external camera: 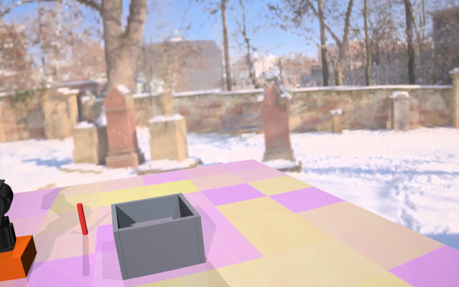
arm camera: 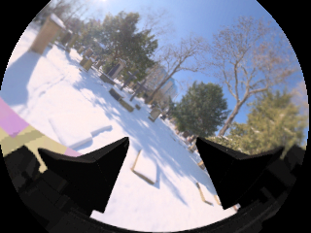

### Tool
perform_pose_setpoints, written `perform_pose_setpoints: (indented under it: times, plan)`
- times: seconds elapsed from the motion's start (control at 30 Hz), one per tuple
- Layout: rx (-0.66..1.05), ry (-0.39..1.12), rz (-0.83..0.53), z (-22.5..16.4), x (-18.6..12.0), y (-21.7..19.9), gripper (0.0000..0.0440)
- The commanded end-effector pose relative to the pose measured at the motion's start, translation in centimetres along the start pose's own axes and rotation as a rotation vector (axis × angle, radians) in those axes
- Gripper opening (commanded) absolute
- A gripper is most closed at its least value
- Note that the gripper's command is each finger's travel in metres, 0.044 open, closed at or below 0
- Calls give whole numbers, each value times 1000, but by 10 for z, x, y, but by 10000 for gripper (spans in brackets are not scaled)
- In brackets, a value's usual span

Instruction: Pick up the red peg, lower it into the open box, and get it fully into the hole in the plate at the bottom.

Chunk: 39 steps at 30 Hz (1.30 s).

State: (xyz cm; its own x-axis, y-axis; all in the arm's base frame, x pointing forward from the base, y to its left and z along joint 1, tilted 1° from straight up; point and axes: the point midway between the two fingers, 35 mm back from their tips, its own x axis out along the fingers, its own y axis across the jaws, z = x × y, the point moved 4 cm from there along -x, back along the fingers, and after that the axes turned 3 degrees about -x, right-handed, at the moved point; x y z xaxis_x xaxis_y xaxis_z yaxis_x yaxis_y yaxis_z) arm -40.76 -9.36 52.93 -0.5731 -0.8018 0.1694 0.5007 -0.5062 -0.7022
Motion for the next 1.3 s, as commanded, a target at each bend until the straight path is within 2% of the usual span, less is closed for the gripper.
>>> perform_pose_setpoints:
  times: [0.0,0.03,0.6,0.93,1.27]
  plan:
    - [-31,-7,-15,7,-2,-2,424]
    - [-62,-15,-29,14,-4,-3,440]
    - [-545,-237,-286,157,-61,-7,440]
    - [-809,-381,-462,239,-113,11,440]
    - [-1065,-527,-648,309,-174,47,440]
